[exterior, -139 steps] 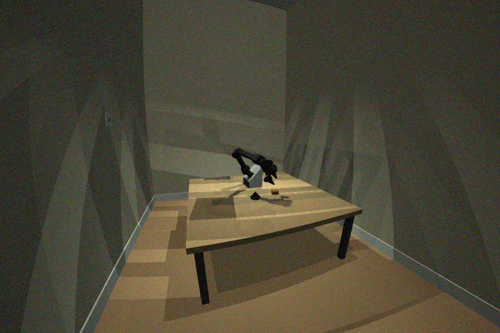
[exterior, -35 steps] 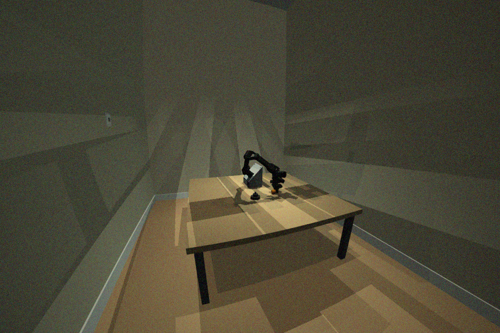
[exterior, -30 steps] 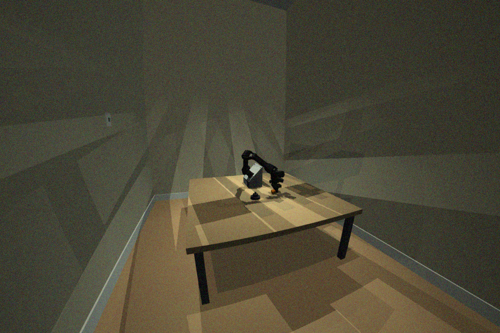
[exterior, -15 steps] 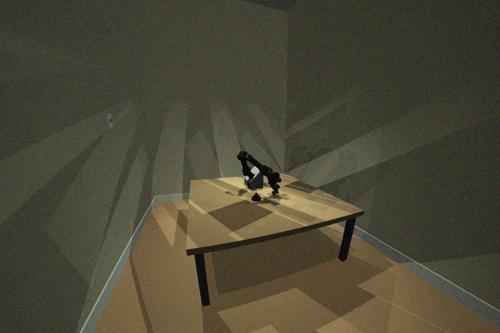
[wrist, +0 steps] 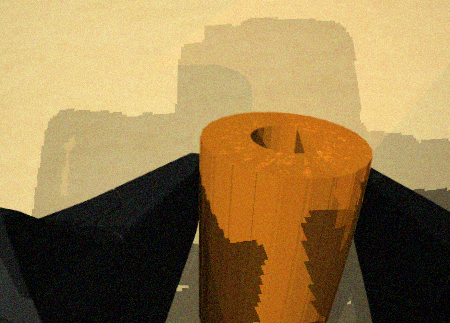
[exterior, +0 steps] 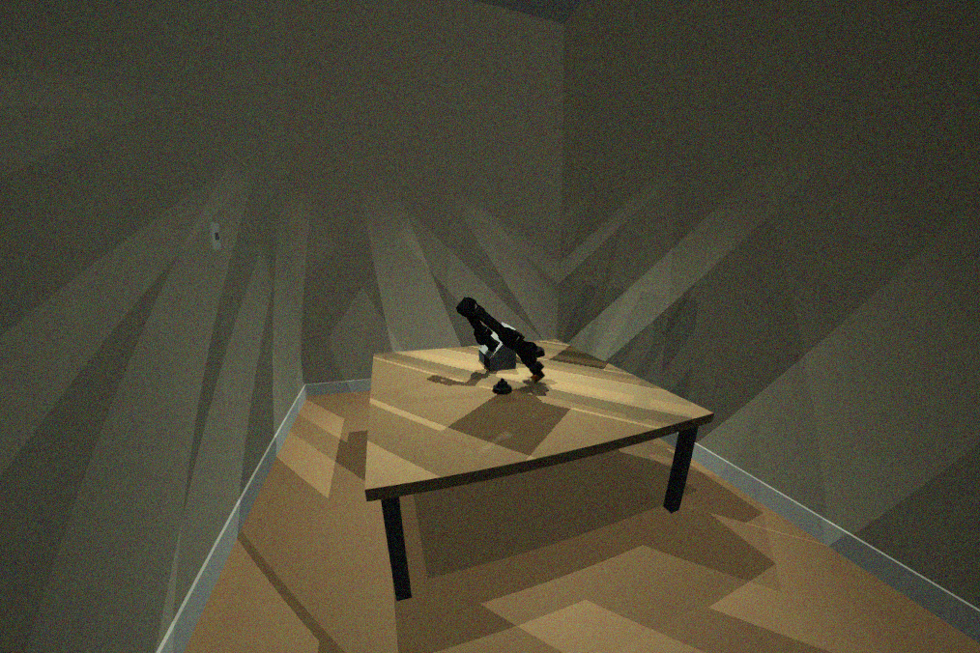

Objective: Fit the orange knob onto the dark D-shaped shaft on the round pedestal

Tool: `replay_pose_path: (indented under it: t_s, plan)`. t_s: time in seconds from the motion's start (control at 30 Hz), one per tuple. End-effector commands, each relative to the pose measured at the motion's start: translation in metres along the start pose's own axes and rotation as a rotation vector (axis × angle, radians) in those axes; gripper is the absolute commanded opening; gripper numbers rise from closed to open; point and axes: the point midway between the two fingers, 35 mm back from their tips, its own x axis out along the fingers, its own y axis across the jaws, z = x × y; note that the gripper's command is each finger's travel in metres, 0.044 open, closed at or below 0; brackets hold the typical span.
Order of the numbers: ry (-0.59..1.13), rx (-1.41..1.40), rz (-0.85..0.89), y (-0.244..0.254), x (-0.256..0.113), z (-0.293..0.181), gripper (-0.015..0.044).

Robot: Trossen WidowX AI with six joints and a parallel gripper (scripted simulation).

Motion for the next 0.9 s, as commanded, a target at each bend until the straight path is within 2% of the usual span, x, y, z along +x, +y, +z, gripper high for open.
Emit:
replay_pose_path:
  t_s: [0.0, 0.87]
  plan:
    - [-0.067, -0.001, -0.002, 0.0, -0.004, -0.004, 0.0179]
    - [-0.419, -0.002, 0.002, 0.001, -0.015, -0.025, 0.0179]
